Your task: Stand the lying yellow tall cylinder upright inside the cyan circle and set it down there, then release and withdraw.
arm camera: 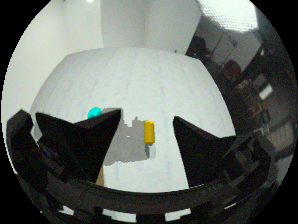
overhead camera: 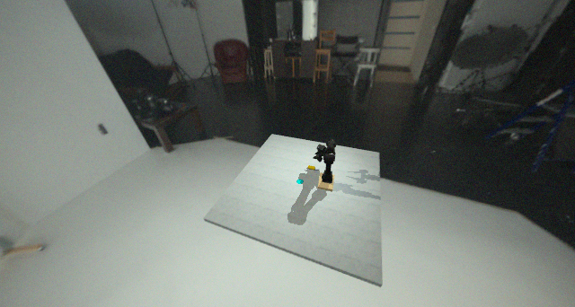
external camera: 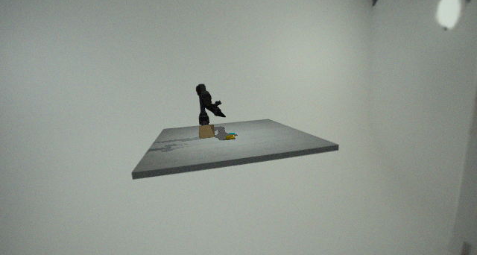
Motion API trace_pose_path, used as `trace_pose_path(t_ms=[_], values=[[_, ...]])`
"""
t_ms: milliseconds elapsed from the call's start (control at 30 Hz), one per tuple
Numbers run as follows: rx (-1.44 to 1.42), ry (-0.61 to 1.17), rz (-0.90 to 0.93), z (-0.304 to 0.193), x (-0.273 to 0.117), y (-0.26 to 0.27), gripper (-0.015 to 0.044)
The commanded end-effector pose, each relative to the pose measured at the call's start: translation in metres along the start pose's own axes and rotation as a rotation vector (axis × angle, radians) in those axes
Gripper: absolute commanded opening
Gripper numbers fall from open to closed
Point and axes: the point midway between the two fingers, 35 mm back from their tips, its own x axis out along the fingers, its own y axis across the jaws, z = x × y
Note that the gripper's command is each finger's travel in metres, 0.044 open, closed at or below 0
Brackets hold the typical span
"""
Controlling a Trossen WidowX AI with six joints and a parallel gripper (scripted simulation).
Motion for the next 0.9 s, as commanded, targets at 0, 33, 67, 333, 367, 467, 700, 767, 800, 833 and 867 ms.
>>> trace_pose_path(t_ms=[0, 33, 67, 333, 367, 467, 700, 767, 800, 833, 867], values=[[0.005, 0.199, 0.04, 0.002, 0.02, -0.007, 0.0309], [0.004, 0.245, 0.047, 0.002, 0.024, -0.008, 0.0309], [0.002, 0.292, 0.053, 0.003, 0.029, -0.009, 0.0309], [-0.035, 0.661, 0.066, 0.006, 0.066, -0.016, 0.0309], [-0.043, 0.707, 0.063, 0.006, 0.071, -0.017, 0.0309], [-0.07, 0.843, 0.051, 0.007, 0.086, -0.018, 0.0309], [-0.086, 0.909, 0.042, 0.007, 0.093, -0.018, 0.0309], [-0.086, 0.909, 0.042, 0.006, 0.094, -0.018, 0.0309], [-0.086, 0.909, 0.041, 0.002, 0.098, -0.019, 0.0309], [-0.086, 0.908, 0.041, -0.005, 0.105, -0.019, 0.0309], [-0.086, 0.908, 0.041, -0.013, 0.113, -0.02, 0.0309]])
